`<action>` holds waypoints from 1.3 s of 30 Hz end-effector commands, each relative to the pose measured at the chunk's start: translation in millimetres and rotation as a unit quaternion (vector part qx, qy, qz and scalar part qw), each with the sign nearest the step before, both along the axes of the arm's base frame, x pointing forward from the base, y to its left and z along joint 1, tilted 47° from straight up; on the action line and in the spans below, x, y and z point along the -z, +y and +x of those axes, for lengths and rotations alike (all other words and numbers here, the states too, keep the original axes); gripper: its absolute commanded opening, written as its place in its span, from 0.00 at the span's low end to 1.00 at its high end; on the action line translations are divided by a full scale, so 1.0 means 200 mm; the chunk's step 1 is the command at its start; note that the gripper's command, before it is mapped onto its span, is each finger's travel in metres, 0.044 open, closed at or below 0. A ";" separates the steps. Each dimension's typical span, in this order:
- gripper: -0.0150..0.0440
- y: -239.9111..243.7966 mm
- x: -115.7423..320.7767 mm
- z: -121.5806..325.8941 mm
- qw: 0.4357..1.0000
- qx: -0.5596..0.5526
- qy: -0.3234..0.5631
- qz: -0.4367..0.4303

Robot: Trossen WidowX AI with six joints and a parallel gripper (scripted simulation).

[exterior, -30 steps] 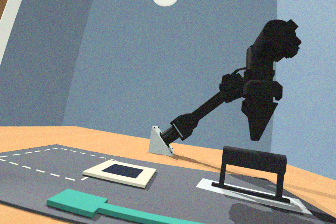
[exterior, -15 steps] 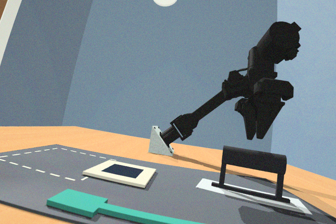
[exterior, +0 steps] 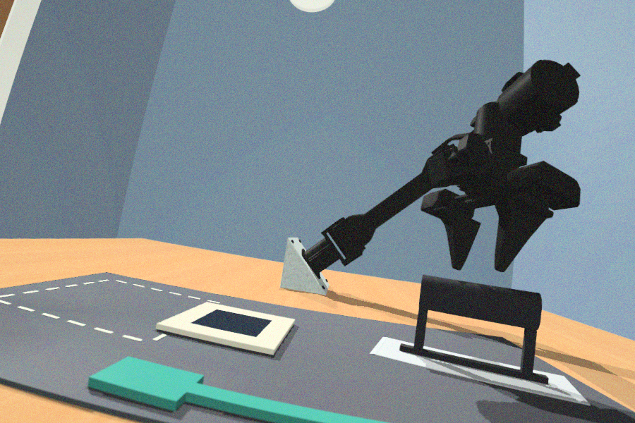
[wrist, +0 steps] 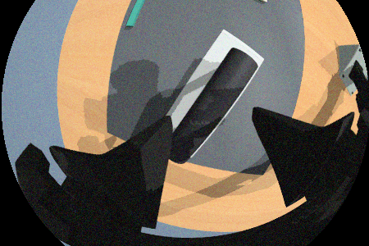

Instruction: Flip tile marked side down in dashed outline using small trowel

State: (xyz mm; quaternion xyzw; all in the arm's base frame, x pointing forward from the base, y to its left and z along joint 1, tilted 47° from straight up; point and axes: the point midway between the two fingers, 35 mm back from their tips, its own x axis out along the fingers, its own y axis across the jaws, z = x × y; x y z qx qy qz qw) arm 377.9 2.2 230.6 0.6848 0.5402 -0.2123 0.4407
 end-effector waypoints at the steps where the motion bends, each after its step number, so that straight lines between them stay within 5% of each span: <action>1: 0.76 0.01 0.01 -0.01 0.997 -0.044 -0.045 -0.041; 25: 0.76 0.06 0.05 -0.08 0.910 -0.260 -0.249 -0.205; 39: 0.76 0.08 0.09 -0.10 0.794 -0.381 -0.343 -0.328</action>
